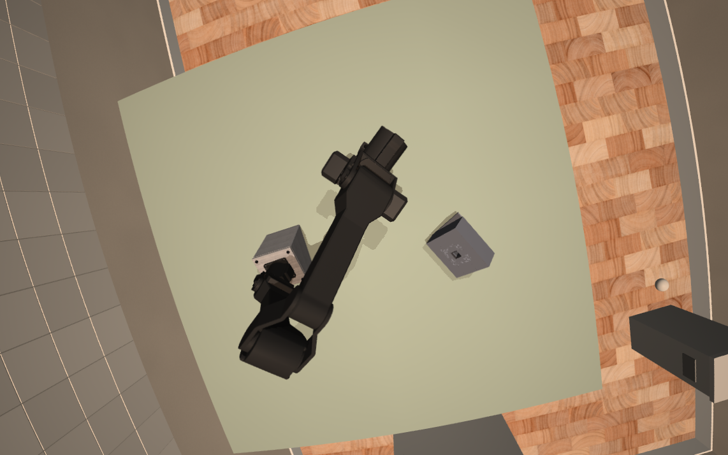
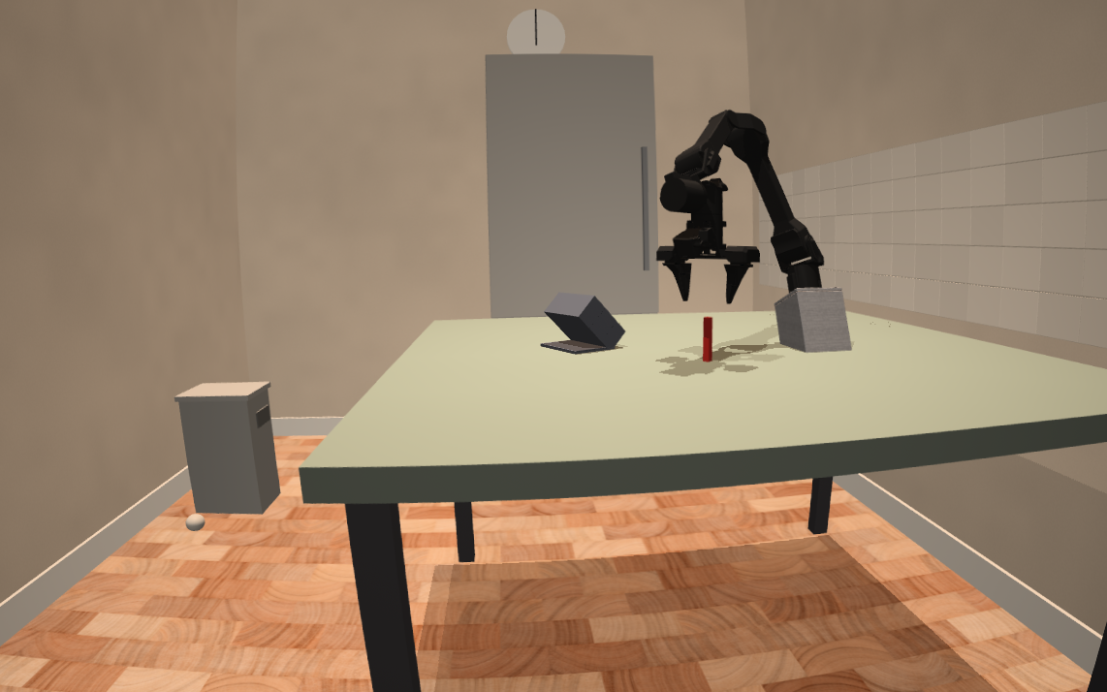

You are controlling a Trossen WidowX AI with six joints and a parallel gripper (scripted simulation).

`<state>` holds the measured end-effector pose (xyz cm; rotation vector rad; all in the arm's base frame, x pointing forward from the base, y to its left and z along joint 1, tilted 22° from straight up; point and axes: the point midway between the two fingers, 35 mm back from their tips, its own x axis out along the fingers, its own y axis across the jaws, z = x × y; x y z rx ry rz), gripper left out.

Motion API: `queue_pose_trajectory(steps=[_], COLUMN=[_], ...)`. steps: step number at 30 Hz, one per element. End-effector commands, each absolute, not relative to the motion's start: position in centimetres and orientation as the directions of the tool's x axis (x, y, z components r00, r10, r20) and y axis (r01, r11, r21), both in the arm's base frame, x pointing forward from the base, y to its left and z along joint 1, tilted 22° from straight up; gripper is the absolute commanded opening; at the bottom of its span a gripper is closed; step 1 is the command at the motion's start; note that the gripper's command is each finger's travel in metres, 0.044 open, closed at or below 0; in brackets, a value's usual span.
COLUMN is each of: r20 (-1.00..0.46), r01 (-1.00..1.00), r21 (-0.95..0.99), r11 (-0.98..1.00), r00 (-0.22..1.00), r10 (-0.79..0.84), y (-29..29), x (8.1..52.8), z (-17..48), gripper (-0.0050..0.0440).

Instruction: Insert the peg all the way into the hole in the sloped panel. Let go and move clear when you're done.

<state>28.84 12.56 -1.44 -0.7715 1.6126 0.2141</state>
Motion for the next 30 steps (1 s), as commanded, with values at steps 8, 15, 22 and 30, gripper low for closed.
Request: queue_pose_trajectory(steps=[8, 15, 22, 30], r20=[-0.934, -0.934, -0.934, -0.934], r01=[-0.588, -0.588, -0.588, -0.588], r21=[-0.289, -0.289, -0.289, -0.29], r11=[0.755, 0.755, 0.755, 0.755], r00=[0.0, 0.0, 0.001, 0.001], r10=[-0.357, -0.357, -0.358, -0.358], y=[12.0, 11.7, 11.3, 10.9], x=[29.0, 29.0, 29.0, 29.0], z=[-3.1, -3.9, -4.9, -5.9], gripper=[0.044, 0.044, 0.044, 0.044])
